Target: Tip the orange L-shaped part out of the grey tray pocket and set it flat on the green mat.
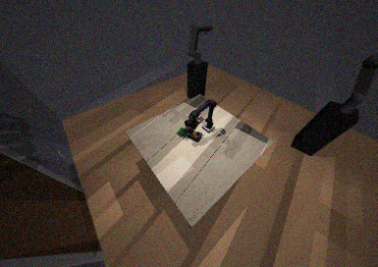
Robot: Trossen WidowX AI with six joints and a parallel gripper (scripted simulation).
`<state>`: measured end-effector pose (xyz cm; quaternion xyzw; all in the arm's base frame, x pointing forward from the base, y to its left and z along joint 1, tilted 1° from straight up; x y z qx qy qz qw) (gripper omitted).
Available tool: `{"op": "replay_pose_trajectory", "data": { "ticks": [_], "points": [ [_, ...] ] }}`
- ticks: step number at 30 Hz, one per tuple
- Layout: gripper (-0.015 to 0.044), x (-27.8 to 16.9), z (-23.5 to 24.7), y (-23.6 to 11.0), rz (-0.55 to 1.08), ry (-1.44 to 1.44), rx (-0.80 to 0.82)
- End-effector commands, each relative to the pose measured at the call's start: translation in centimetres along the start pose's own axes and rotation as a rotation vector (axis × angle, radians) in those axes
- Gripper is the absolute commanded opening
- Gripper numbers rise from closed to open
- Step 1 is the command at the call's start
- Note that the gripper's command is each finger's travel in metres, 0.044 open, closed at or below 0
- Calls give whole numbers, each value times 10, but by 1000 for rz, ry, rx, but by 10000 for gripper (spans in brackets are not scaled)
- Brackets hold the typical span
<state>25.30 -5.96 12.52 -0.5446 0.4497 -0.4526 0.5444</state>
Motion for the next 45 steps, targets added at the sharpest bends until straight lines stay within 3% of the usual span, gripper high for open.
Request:
{"op": "replay_pose_trajectory", "data": {
  "ticks": [1, 35, 40, 45],
  "points": [
    [280, 1, 0, 6, -2, 5, -3],
    [280, 1, 0, 54, -2, 5, -4],
    [149, 1, 1, 50, -1, 2, 3],
    [115, 1, 1, 50, -1, 2, 3]
  ]
}}
Point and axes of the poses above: the point midway between the two fingers, 35 mm back from their tips, its own y axis out along the fingers, its own z axis across the jaws, x = y × z, the point moved 1 cm from there along -y, back along the fingers
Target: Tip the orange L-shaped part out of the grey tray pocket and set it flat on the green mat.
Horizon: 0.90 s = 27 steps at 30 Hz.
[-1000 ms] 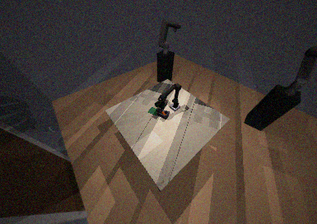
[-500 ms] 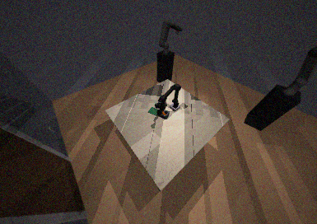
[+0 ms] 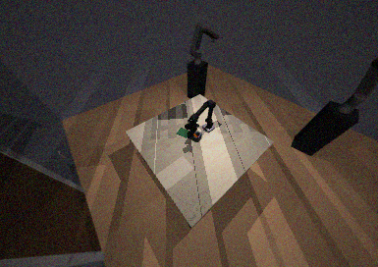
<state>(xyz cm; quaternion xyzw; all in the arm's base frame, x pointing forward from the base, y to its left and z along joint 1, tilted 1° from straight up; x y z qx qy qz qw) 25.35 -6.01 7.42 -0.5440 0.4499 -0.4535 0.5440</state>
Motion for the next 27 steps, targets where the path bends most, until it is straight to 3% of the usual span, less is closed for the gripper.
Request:
{"op": "replay_pose_trajectory", "data": {
  "ticks": [1, 5, 8, 27],
  "points": [
    [109, 0, 0, -1, -1, 0, 2],
    [82, 0, 0, -1, -1, 0, 2],
    [3, 0, 0, -1, -1, 0, 2],
    [0, 0, 0, -20, -1, 3, -3]
  ]
}}
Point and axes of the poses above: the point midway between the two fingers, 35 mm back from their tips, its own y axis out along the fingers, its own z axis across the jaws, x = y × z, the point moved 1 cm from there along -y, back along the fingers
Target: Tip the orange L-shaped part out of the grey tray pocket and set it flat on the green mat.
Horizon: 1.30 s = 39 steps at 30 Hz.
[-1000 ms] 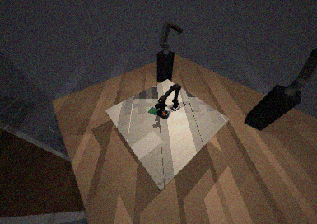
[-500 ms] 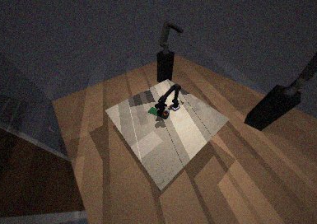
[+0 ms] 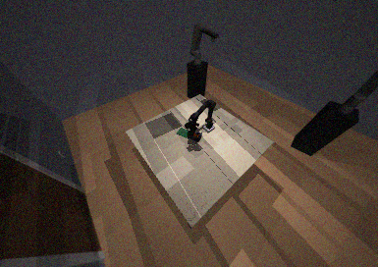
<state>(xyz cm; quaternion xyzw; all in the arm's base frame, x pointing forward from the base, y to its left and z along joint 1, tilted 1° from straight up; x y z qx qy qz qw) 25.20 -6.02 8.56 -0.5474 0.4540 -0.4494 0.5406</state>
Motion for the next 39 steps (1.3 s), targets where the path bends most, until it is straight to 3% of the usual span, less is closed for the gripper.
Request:
{"op": "replay_pose_trajectory", "data": {
  "ticks": [1, 39],
  "points": [
    [0, 0, 1, -10, -4, 3, 12],
    [0, 0, 1, -69, -4, 4, 11]
  ]
}}
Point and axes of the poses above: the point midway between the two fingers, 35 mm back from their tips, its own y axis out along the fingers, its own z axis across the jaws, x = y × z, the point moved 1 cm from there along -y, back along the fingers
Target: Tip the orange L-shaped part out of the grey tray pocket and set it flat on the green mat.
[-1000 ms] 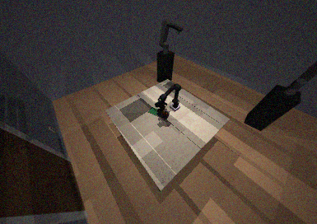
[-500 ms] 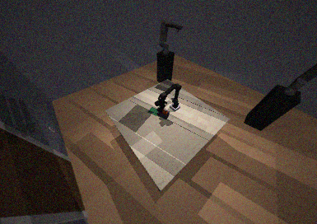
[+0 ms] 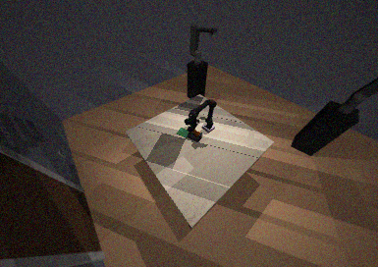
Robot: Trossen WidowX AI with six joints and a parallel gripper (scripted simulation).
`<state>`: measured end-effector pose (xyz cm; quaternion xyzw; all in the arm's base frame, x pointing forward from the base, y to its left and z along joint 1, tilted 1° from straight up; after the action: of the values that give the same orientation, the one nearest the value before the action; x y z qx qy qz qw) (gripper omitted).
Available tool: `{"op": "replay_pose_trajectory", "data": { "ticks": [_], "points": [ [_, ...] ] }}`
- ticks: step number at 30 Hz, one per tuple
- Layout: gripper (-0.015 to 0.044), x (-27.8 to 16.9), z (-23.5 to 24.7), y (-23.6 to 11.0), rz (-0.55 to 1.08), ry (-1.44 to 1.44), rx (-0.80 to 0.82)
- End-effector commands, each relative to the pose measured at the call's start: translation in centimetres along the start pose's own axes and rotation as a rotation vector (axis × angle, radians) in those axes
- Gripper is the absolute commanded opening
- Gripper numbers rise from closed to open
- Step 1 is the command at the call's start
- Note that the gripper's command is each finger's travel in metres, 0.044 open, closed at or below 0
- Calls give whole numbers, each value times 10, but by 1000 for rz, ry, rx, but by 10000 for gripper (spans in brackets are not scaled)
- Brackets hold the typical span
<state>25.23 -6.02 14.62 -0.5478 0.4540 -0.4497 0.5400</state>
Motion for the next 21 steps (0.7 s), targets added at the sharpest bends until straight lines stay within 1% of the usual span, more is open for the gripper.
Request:
{"op": "replay_pose_trajectory", "data": {
  "ticks": [1, 6, 14, 21],
  "points": [
    [0, 0, 1, -10, -3, 3, 12],
    [0, 0, 1, -17, -3, 3, 12],
    [0, 1, 1, -19, -3, 3, 12],
    [0, 23, -2, -16, -5, 3, 11]
  ]
}}
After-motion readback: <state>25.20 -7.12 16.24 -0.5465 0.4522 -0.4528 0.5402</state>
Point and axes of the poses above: the point midway between the two fingers, 35 mm back from their tips, its own y axis out along the fingers, its own z axis across the jaws, x = y × z, the point moved 1 cm from there along -y, back along the fingers
